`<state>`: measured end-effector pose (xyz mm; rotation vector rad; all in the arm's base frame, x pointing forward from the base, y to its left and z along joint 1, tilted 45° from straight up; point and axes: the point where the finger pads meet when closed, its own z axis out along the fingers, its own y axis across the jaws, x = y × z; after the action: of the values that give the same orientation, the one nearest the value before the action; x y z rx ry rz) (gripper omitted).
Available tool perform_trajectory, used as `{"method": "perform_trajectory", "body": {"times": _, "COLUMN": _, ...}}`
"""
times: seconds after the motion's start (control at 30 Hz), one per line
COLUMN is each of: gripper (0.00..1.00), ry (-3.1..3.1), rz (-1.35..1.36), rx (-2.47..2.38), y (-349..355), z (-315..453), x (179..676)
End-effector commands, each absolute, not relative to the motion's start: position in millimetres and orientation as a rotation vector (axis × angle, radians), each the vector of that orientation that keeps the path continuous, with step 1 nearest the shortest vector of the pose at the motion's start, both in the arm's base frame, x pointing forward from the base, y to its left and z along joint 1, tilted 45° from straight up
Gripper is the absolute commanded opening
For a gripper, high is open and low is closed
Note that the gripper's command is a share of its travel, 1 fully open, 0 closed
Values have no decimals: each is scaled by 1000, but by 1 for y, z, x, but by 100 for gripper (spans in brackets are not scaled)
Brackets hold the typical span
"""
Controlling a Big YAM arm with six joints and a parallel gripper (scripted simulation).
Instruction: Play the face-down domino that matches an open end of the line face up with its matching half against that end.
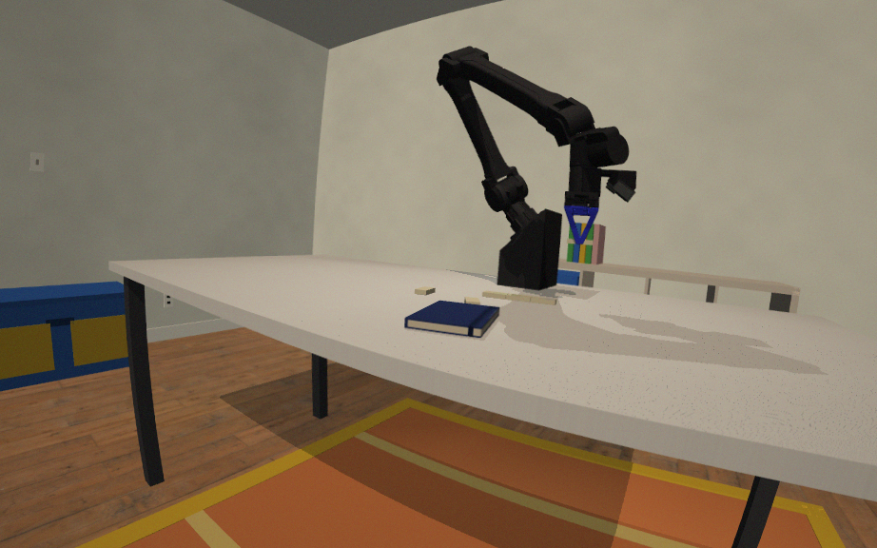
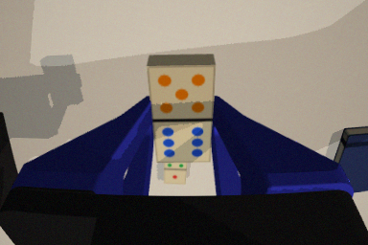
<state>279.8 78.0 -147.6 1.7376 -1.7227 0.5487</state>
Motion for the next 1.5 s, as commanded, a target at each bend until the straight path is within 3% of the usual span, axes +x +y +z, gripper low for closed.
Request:
{"method": "perform_trajectory", "body": {"times": 0.0, "gripper": 21, "ry": -1726, "rz": 561, "rx": 1748, "y": 80, "z": -151, "x": 280}}
{"method": "perform_trajectory", "body": {"times": 1.47, "gripper": 21, "ry": -1764, "rz": 599, "rx": 1712, "y": 80, "z": -154, "x": 276}}
